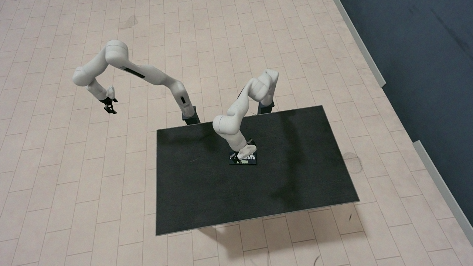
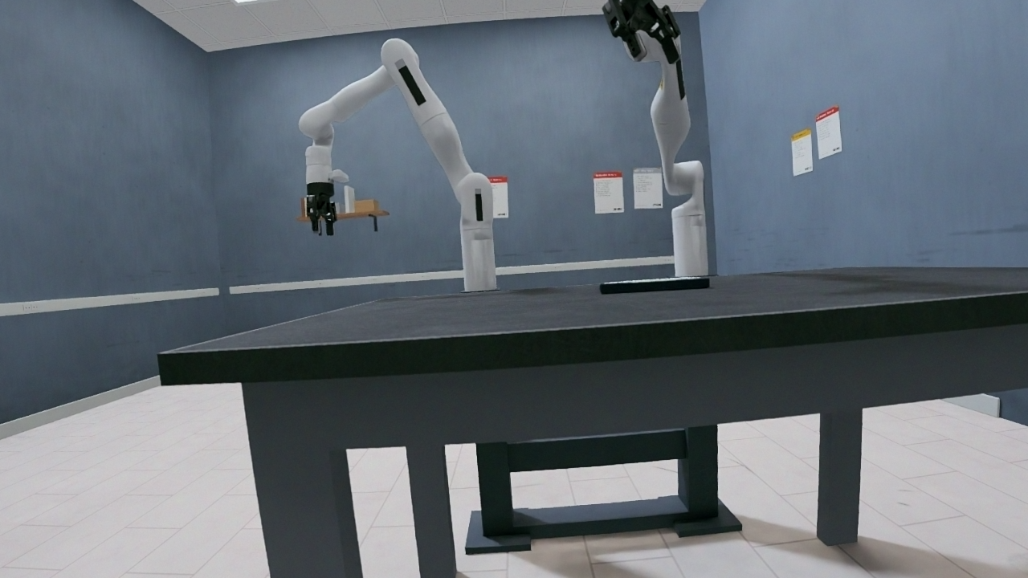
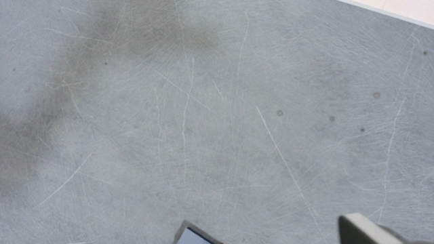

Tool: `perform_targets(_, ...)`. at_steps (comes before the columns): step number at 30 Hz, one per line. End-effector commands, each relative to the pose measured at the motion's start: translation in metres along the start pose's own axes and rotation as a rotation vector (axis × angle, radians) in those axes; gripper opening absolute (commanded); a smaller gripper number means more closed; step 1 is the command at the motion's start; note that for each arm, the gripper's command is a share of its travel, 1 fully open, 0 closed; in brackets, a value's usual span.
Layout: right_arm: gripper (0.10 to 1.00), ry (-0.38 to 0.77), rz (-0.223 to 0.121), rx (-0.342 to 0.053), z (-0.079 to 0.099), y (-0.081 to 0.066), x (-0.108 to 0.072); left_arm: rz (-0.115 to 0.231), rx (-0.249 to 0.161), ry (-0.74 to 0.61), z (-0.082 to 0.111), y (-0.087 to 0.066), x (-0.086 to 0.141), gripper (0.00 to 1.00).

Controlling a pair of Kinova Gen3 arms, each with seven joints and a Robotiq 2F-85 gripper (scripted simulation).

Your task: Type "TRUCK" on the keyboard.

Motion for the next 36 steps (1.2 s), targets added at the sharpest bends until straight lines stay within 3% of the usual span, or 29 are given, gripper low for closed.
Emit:
perform_targets(1,1.000,0.000,0.000,-0.002,0.000,-0.001,0.000,-0.002,0.001,-0.002,0.000,-0.001,0.000,0.099)
perform_targets(18,1.000,0.000,0.000,-0.002,0.000,-0.001,0.000,0.003,-0.006,-0.041,0.000,0.005,0.002,0.099)
perform_targets(36,1.000,0.000,0.000,-0.002,0.000,-0.001,0.000,0.027,-0.033,-0.196,-0.003,0.029,0.009,0.099)
Point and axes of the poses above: on each arm, the point where the finger pads meet when closed, its own y axis out along the fingers, its own x axis across the jaws, z = x × y, the point moved 8 cm from there along -y, back along the fingers, and after that the axes turned 9 degrees about -y, right-handed, at the moved point
